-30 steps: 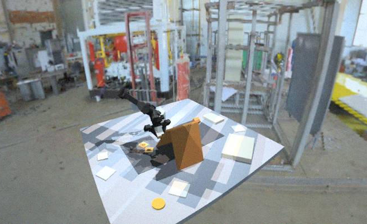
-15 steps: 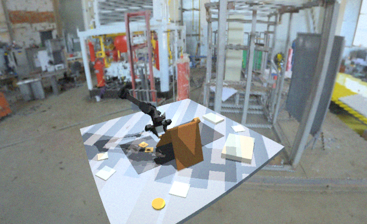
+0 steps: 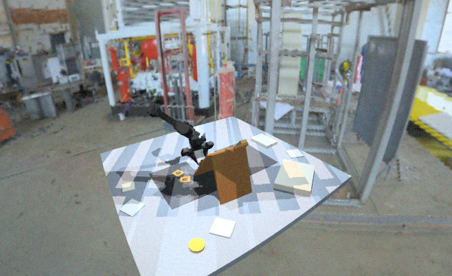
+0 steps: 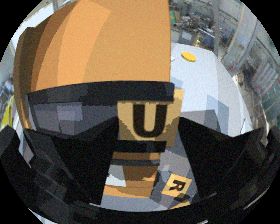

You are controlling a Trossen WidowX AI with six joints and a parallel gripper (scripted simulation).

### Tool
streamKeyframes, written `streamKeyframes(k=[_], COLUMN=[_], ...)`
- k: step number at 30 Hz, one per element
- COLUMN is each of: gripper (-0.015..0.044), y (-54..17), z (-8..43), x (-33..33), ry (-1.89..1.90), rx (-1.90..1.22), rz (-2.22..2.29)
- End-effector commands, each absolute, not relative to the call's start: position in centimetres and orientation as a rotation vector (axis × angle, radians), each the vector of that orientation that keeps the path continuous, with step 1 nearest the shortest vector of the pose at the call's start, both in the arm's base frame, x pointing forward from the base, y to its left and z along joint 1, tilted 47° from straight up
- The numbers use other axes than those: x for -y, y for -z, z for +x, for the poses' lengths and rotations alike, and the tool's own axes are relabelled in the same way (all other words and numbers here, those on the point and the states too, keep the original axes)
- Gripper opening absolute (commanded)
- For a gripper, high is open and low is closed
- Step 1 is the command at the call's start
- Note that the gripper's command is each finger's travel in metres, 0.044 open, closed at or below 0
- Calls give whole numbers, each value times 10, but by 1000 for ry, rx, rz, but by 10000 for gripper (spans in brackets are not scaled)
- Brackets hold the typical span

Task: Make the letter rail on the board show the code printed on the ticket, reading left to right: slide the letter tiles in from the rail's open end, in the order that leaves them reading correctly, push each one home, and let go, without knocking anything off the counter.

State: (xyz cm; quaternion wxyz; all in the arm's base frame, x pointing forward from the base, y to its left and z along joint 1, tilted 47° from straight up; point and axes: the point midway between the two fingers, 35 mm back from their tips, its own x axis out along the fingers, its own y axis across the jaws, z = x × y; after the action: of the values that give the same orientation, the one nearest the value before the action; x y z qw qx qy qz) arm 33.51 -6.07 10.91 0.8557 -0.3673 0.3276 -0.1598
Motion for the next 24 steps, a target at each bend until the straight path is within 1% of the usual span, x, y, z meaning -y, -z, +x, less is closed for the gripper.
streamKeyframes(k=[1,24], gripper=[0,0], y=[-107,-95], z=[335,335], x=[59,49], ry=[339,339], rx=[-691,-691], rz=[-770,-769])
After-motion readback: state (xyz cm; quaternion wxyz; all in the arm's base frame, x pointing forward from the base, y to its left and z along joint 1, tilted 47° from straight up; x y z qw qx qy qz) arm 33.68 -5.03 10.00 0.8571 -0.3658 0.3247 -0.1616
